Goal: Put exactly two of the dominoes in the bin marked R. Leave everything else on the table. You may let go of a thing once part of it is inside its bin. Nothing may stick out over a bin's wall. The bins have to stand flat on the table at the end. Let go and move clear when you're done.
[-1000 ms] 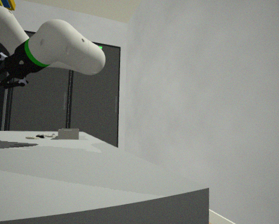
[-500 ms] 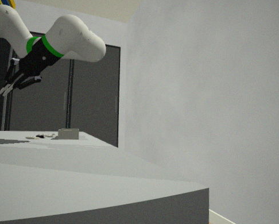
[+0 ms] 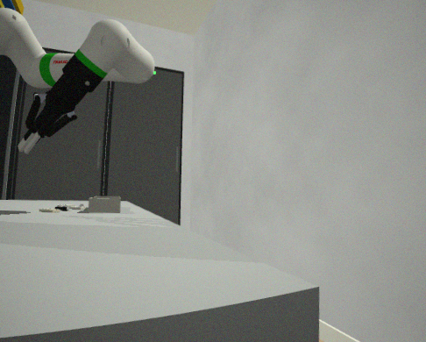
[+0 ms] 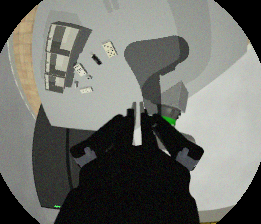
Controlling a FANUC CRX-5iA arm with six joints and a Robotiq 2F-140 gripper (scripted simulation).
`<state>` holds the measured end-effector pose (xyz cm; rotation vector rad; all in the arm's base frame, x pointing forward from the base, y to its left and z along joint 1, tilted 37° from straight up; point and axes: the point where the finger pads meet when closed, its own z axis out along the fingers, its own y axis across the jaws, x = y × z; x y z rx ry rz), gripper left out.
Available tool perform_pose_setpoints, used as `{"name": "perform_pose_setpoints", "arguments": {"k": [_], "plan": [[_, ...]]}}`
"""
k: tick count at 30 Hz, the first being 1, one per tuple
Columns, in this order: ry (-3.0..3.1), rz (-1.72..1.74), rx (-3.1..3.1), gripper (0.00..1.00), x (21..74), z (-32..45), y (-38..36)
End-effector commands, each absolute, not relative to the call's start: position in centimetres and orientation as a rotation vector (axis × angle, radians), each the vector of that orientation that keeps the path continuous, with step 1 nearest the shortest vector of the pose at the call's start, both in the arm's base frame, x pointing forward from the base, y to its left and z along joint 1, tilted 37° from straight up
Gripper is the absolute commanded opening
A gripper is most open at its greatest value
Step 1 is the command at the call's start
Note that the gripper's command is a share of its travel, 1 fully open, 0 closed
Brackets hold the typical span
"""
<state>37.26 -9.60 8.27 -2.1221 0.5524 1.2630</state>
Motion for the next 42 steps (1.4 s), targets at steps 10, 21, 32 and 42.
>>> {"name": "perform_pose_setpoints", "arguments": {"k": [10, 21, 32, 42], "plan": [[0.316, 0.81, -2.292, 0.05, 40.2, 10.4, -6.6], [0.117, 0.484, -2.388, 0.05, 42.5, 12.5, -4.8], [-0.127, 0.113, -2.466, 0.05, 45.1, 15.8, -2.9], [-0.229, -0.039, -2.486, 0.05, 45.7, 16.6, -2.5]]}}
